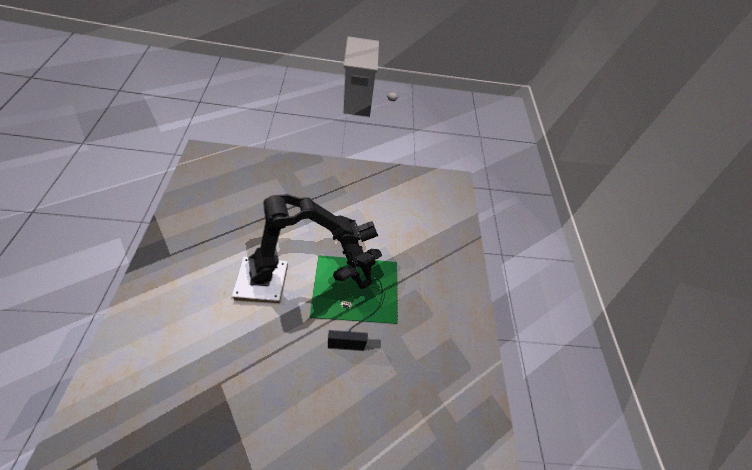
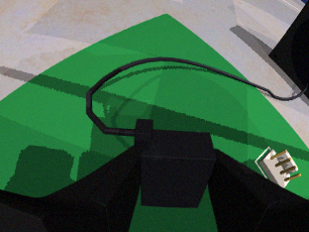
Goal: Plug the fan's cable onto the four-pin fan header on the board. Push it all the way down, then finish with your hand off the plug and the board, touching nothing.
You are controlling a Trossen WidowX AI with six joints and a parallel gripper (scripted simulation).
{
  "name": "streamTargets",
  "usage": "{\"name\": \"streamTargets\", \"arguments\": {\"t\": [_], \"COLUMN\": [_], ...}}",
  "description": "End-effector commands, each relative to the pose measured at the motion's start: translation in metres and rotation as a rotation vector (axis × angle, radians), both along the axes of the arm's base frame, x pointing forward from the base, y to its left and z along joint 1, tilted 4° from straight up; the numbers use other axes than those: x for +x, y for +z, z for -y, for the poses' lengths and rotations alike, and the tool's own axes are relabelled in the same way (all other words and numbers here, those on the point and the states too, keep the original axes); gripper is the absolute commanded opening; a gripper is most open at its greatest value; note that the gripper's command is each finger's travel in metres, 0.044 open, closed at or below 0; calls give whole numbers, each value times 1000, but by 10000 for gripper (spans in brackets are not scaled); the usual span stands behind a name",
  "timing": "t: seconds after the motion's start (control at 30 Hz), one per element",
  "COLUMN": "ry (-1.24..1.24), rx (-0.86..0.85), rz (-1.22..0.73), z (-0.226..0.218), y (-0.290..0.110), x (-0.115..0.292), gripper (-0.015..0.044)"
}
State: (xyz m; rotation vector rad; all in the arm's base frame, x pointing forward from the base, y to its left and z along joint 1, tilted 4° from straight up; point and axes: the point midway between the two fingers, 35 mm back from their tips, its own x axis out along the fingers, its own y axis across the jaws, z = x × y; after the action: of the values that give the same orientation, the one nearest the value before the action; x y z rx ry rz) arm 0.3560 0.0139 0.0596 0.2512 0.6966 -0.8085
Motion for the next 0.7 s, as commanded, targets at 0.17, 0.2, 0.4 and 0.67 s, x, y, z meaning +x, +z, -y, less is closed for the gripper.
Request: {"name": "streamTargets", "arguments": {"t": [0.17,0.2,0.4,0.67], "ry": [-8,-9,-13,-21], "rx": [-69,-76,-118,-169], "rz": [77,86,138,208], "z": [-3,-4,-6,-9], "y": [0,0,2,4], "x": [-4,-5,-8,-14], "gripper": [0,0,0,0]}}
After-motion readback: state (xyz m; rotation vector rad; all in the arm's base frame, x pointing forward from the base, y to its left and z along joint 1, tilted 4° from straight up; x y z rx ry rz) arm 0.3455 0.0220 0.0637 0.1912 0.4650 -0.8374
